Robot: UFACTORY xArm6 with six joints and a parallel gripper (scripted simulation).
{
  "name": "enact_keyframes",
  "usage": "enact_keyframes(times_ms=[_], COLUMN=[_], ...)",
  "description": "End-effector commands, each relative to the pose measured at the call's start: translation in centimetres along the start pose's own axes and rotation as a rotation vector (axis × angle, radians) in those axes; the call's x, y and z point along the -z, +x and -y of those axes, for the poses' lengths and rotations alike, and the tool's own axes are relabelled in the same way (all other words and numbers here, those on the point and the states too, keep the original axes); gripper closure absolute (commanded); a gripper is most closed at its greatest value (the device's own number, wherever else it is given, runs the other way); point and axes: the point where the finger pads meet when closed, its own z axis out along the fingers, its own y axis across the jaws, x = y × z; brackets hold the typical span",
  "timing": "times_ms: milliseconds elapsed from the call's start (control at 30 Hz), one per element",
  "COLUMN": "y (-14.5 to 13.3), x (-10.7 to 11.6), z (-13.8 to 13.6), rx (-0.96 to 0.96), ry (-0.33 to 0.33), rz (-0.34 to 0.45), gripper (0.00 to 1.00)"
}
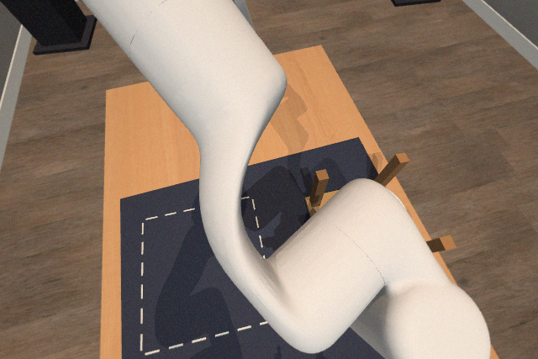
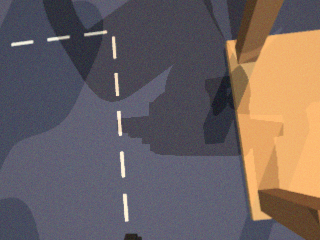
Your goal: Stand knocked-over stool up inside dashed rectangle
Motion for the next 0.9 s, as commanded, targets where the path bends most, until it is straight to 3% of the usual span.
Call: enact_keyframes(times_ms=[0,100,600,667,867], y=[1.2,1.2,6.8,6.8,8.9], x=[-0.5,-0.5,-1.9,-1.9,-2.2], z=[-2.9,-2.9,-11.1,-11.1,-13.4], rx=[0.276,0.286,1.100,1.100,1.350], ry=[0.003,0.004,0.057,0.057,0.080], rz=[0.039,0.040,0.138,0.138,0.173], gripper=[0.00,0.00,0.00,0.00,0.00])
